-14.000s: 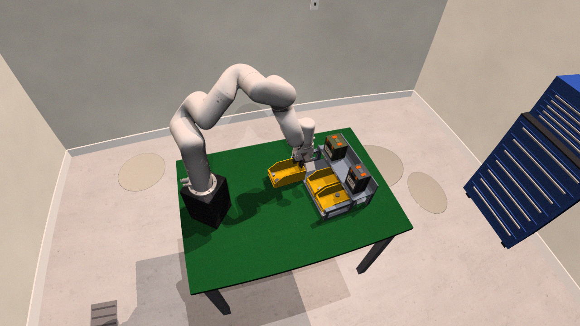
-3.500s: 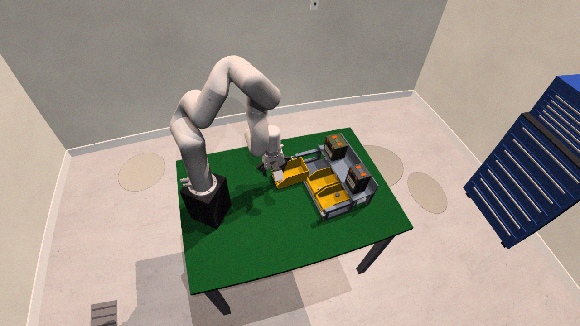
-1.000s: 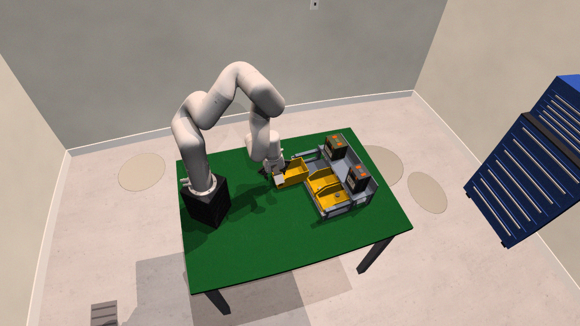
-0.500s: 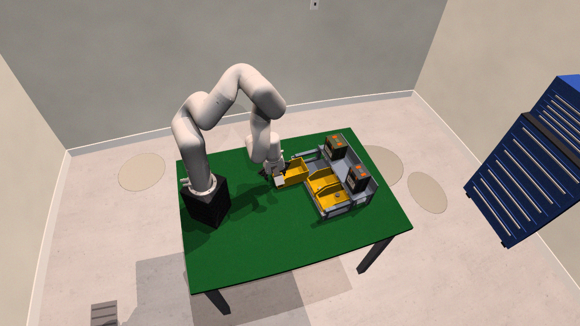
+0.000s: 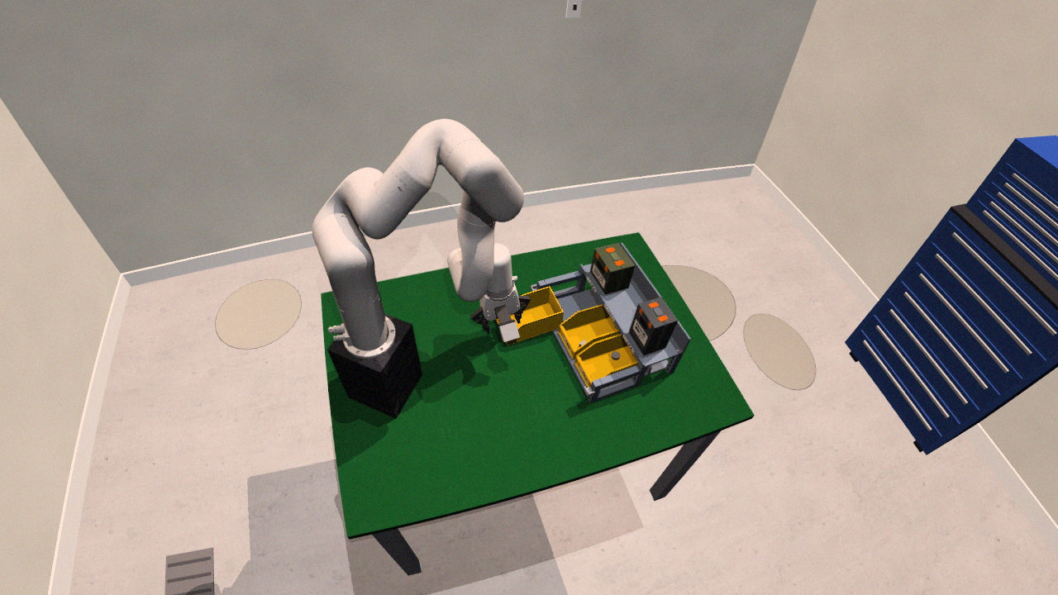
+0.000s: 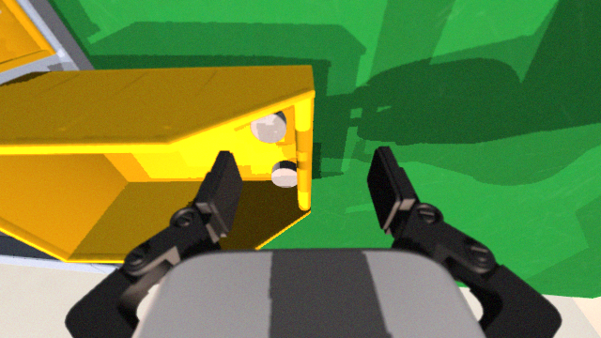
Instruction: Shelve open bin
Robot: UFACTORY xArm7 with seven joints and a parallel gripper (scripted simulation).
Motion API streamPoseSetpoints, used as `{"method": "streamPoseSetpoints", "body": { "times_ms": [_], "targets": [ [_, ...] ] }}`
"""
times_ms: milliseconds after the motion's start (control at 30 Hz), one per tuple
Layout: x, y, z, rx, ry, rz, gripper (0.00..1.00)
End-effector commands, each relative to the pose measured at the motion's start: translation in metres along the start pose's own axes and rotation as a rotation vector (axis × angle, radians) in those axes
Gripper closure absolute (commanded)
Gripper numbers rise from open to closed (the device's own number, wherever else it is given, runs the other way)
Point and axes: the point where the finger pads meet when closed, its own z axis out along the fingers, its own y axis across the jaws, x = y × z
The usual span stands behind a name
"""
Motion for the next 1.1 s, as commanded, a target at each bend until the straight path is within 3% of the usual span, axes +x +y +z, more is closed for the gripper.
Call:
{"method": "streamPoseSetpoints", "body": {
  "times_ms": [0, 1067],
  "targets": [
    [-0.0003, -0.0016, -0.0006, 0.003, -0.001, 0.0, 0.0],
    [-0.0002, -0.0015, 0.0026, 0.003, 0.0, 0.0, 0.0]
  ]
}}
